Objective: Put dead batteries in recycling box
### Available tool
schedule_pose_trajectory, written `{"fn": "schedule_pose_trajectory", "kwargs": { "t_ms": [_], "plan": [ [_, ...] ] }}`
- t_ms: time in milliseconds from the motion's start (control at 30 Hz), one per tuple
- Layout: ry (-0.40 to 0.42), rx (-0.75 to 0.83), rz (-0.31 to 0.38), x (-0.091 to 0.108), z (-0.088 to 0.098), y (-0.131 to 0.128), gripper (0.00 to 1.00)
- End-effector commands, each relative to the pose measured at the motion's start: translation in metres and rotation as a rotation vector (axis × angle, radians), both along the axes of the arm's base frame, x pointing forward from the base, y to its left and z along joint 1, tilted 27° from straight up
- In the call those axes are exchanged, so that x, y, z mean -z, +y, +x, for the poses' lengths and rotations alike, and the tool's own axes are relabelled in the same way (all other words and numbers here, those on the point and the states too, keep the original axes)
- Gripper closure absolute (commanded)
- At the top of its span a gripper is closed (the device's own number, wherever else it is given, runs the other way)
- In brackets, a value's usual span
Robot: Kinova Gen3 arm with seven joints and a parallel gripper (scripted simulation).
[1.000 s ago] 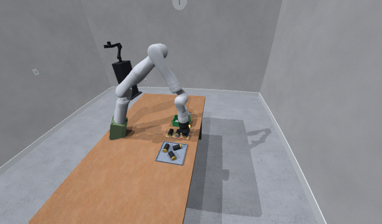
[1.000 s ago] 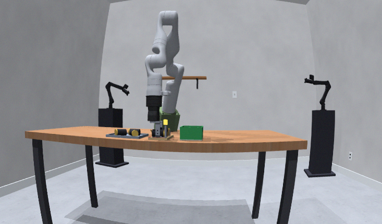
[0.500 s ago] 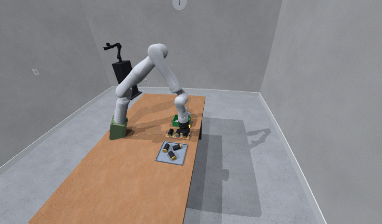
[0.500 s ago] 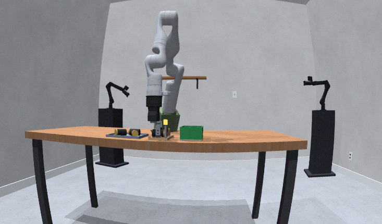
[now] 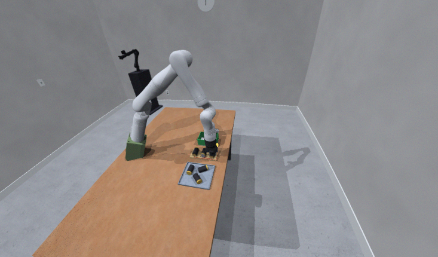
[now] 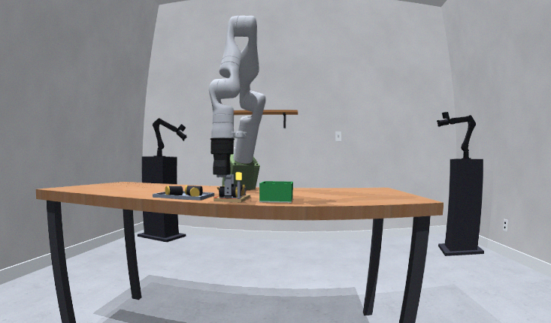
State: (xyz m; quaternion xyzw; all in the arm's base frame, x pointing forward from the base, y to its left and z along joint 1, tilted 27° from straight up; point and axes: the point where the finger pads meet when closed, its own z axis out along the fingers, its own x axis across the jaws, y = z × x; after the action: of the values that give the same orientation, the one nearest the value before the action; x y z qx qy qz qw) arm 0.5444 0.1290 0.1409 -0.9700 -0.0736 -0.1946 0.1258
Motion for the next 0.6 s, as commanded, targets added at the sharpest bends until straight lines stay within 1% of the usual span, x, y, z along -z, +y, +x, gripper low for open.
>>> {"fn": "schedule_pose_trajectory", "kwargs": {
  "t_ms": [0,200,467,567],
  "plan": [
    [-0.002,0.0,0.0,-0.001,0.0,0.0,0.43],
    [-0.002,0.0,0.0,-0.005,-0.001,-0.001,0.43],
    [-0.002,0.0,0.0,-0.035,-0.013,-0.011,0.43],
    [-0.002,0.0,0.0,-0.038,-0.014,-0.011,0.43]
  ]
}}
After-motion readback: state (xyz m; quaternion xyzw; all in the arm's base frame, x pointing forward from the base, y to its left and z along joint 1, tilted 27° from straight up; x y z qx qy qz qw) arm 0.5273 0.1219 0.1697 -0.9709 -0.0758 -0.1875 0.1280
